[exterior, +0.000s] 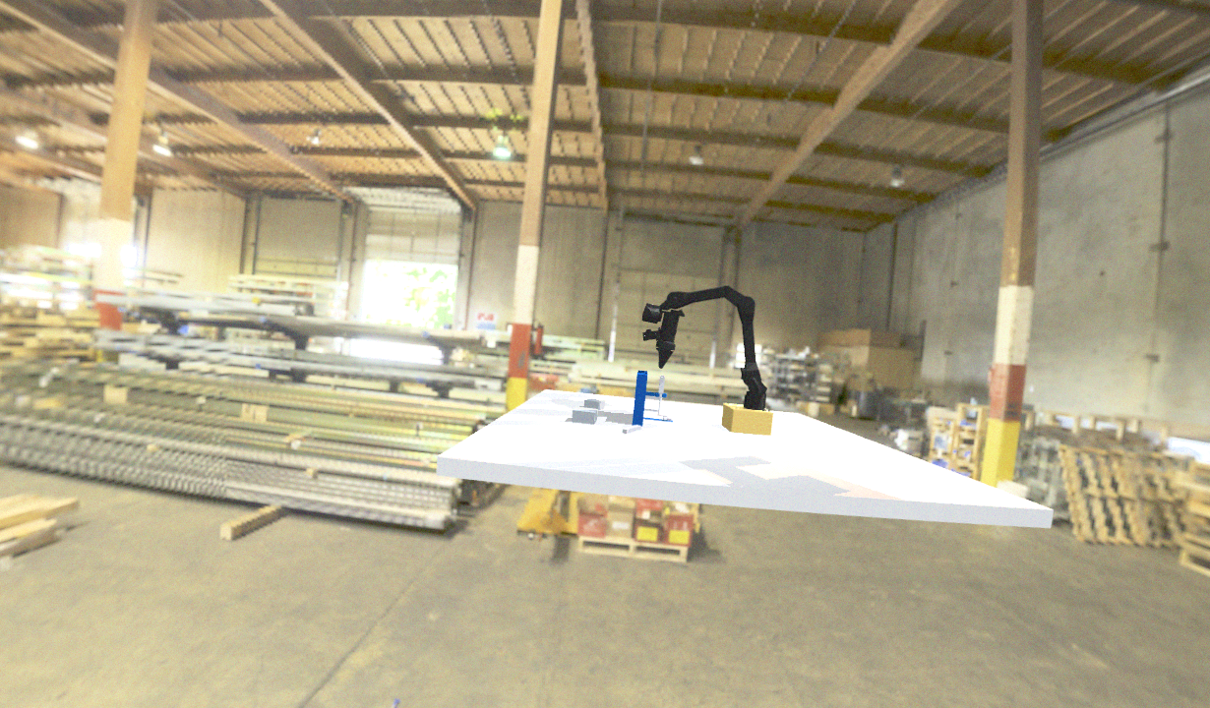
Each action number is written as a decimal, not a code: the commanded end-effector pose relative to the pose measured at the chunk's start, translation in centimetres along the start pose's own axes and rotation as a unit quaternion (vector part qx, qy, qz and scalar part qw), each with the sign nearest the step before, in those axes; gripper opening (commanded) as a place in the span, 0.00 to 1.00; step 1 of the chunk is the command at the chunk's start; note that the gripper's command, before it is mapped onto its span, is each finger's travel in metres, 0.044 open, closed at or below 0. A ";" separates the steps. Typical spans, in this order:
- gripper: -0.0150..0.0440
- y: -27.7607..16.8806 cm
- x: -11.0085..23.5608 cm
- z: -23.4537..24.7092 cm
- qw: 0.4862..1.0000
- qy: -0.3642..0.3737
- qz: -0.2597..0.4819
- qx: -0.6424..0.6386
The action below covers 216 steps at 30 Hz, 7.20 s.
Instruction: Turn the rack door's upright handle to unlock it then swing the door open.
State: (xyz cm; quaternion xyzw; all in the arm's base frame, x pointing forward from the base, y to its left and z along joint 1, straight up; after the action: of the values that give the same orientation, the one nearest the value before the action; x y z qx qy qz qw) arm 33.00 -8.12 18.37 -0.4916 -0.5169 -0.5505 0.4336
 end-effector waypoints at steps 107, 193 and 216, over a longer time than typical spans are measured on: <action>0.29 -1.3 -7.5 -0.6 0.694 -0.037 0.044 -0.718; 0.75 -1.3 -7.6 -0.6 0.882 0.032 0.048 0.468; 0.67 -1.3 -7.5 -0.6 0.643 0.048 0.032 0.764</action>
State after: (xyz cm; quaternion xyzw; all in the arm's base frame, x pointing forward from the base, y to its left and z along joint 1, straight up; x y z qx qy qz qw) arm 32.71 -8.81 10.70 0.0202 -0.7157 0.0270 0.6975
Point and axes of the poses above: the point midway between the two fingers, 35 mm back from their tips, its own x axis back along the fingers, its own z axis across the jaws, y = z × x, the point moved 3 cm from there along x, back along the fingers, and after that the axes turned 1 degree about x, right-handed, at the moved point
